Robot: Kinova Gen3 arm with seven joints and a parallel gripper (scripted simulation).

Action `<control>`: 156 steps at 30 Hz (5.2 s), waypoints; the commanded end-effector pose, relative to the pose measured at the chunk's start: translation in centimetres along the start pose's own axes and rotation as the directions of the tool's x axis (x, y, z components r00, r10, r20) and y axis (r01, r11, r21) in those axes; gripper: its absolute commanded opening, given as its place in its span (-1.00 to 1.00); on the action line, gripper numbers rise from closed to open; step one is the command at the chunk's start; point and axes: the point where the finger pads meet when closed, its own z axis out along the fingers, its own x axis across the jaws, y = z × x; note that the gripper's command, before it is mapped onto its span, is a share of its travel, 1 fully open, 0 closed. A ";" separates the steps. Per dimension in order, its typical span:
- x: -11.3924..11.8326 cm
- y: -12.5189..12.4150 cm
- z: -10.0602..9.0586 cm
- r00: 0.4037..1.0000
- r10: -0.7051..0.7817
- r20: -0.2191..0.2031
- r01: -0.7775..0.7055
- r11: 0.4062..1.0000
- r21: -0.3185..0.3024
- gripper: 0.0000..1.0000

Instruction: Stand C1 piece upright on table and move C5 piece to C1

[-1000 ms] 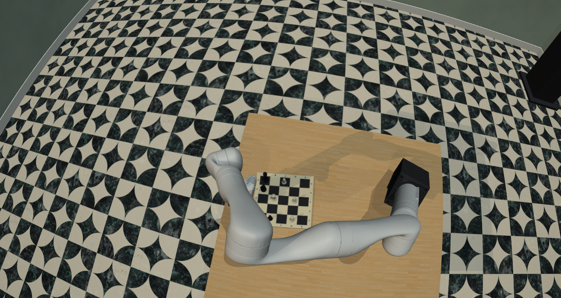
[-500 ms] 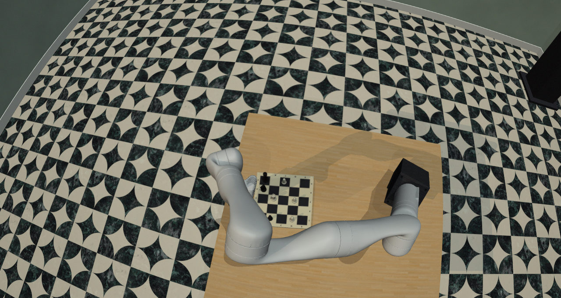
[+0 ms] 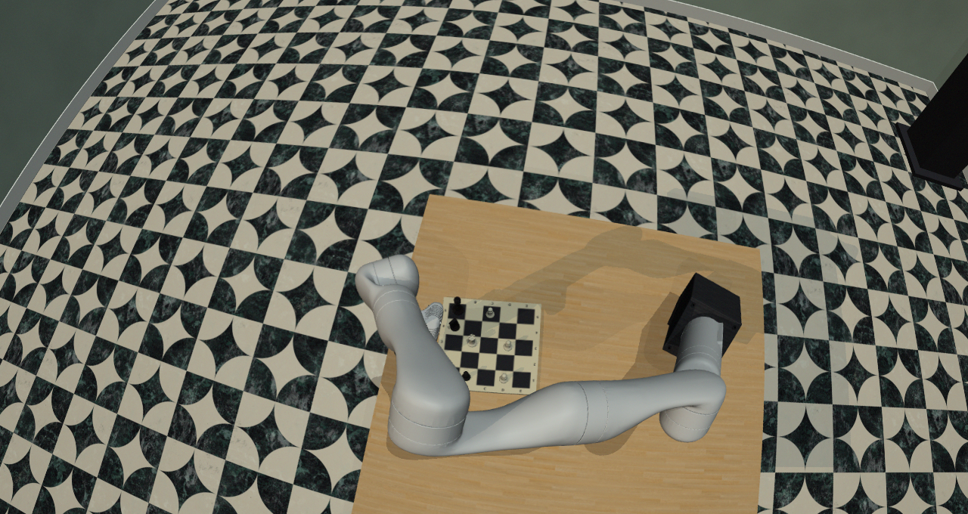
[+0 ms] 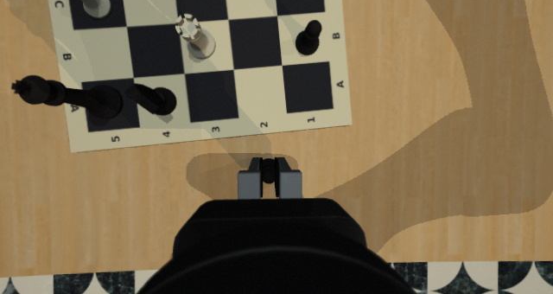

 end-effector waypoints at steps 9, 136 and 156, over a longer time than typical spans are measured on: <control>0.0 0.1 -0.1 1.000 0.000 0.001 0.000 1.000 -0.002 -1.00; 0.0 0.1 -8.8 1.000 0.000 0.001 0.000 1.000 -0.002 1.00; -0.2 -0.1 -8.8 1.000 -0.011 0.001 0.011 1.000 0.000 1.00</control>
